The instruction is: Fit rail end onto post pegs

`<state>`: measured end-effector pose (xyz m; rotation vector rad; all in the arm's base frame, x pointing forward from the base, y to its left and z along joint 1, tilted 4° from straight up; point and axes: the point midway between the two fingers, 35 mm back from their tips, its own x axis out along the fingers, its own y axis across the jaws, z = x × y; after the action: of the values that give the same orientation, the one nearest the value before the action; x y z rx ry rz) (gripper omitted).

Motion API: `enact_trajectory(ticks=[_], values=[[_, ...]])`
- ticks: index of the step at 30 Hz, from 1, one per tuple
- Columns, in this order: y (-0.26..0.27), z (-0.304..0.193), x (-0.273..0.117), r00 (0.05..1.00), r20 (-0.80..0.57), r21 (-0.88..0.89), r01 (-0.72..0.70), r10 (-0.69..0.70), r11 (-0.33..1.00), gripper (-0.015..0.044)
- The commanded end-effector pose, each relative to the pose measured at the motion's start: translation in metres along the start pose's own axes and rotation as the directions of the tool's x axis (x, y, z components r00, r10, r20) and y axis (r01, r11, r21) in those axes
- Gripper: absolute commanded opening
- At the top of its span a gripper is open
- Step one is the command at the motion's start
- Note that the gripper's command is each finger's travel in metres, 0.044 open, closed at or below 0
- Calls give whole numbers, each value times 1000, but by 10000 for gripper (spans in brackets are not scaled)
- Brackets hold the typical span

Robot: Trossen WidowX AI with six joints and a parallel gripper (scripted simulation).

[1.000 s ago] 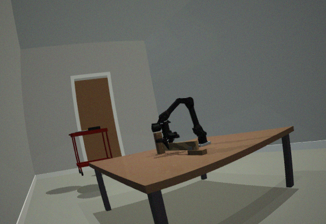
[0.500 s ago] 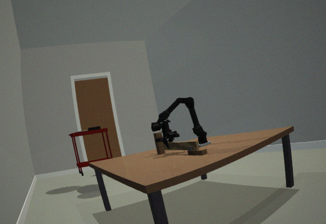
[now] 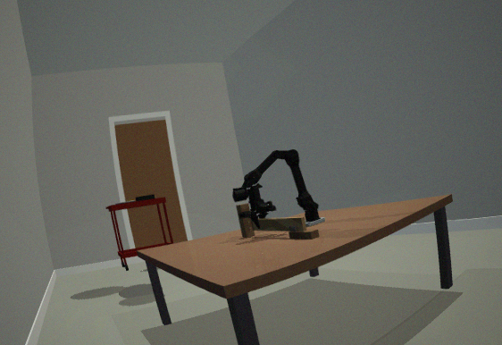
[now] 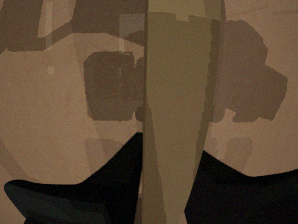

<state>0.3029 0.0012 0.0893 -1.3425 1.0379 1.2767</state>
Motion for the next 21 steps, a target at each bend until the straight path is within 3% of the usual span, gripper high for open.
enact_trajectory(ticks=[1, 21], values=[[-1, 0, 2, 1000, 3, 1, 6, -6, 1000, 0], [1, 0, -1, 1000, 3, 1, 6, -6, 1000, 0]])
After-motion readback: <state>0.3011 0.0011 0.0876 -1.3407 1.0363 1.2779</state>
